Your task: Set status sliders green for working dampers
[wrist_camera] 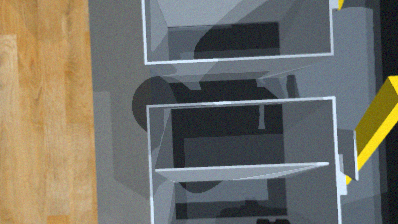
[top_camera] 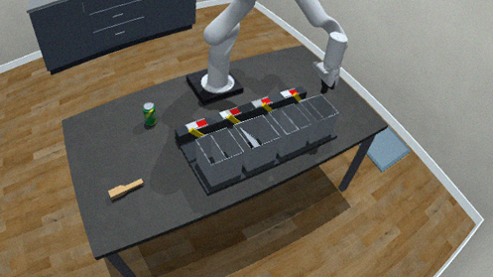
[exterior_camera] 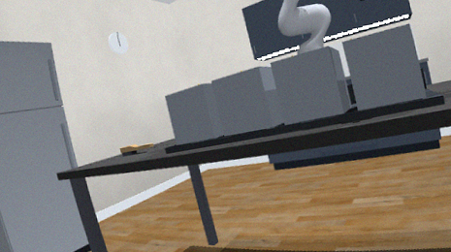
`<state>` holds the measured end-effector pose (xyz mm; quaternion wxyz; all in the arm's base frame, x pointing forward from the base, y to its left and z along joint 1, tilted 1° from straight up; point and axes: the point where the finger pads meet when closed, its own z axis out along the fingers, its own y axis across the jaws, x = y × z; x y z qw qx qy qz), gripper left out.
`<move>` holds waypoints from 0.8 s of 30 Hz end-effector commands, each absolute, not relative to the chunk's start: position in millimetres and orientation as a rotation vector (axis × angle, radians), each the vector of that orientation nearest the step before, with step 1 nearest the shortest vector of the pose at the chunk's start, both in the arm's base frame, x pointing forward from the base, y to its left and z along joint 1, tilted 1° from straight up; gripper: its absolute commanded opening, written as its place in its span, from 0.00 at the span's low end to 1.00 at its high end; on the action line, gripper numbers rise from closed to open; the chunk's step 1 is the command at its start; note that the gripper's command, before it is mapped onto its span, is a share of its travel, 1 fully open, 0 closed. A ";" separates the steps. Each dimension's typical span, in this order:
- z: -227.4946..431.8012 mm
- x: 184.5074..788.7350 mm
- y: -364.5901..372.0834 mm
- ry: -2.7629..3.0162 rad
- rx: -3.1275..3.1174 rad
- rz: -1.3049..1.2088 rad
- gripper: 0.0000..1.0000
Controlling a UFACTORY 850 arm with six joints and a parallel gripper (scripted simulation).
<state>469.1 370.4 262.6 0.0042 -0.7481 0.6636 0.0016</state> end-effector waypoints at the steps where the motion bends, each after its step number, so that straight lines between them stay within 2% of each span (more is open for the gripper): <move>1: 263.8 469.8 370.9 2.032 -2.381 0.014 0.00; 8: 263.6 494.6 302.8 2.032 -2.381 0.014 0.00; 10: 263.6 494.6 302.8 2.032 -2.381 0.014 0.00; 11: 263.4 501.6 275.7 2.032 -2.381 0.013 0.00; 24: 261.5 515.2 156.9 2.032 -2.381 0.013 0.00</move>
